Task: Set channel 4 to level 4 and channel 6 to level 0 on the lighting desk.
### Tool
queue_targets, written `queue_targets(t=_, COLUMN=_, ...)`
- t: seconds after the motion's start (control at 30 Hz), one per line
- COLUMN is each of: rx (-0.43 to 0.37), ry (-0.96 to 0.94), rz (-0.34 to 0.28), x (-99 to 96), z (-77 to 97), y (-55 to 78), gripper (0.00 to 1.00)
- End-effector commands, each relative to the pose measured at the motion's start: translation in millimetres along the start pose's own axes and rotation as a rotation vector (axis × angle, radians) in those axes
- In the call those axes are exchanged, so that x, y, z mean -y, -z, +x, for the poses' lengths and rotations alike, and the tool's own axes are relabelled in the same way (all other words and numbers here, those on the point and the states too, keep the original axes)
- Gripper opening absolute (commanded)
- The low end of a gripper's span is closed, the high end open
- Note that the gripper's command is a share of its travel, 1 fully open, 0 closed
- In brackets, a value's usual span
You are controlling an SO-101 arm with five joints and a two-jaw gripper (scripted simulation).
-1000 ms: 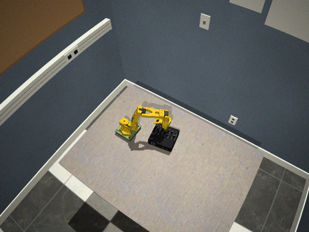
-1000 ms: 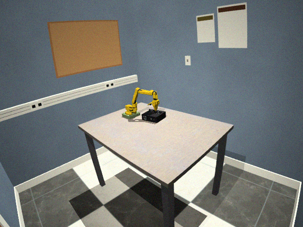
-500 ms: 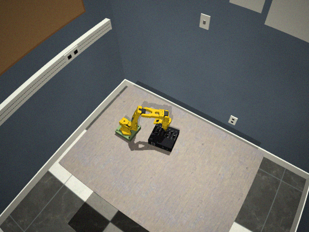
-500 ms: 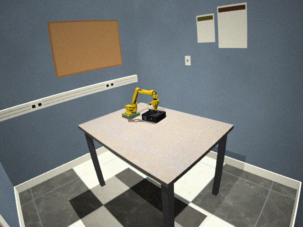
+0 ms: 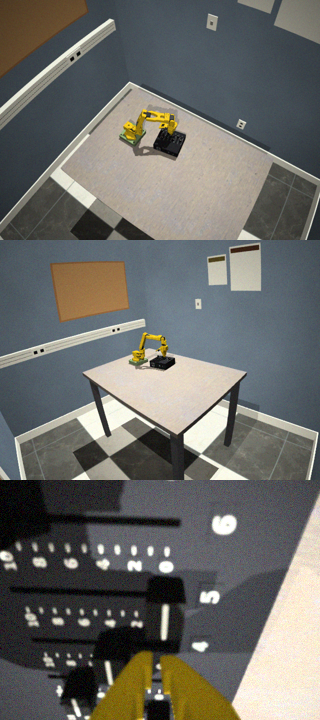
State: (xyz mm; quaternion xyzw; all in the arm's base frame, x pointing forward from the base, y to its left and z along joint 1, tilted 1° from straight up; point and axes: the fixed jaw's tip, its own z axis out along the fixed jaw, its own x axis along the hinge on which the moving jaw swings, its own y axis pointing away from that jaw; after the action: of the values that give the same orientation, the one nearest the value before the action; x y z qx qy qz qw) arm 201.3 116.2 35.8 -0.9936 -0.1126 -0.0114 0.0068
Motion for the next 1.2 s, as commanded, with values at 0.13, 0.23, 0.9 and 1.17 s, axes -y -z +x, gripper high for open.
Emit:
queue_targets(t=0.13, rx=0.013, ry=-0.019, rz=-0.008, x=-8.0, z=-1.5, y=-2.0, gripper=0.0)
queue_targets(t=0.23, rx=0.013, ry=-0.019, rz=-0.008, x=-8.1, z=-1.7, y=-2.5, gripper=0.0)
queue_targets(t=0.9, rx=0.013, ry=-0.019, rz=-0.008, x=-8.8, z=-2.8, y=-4.5, gripper=0.0)
queue_targets(t=1.17, rx=0.013, ry=-0.019, rz=-0.008, x=-8.9, z=-3.0, y=-4.8, gripper=0.0)
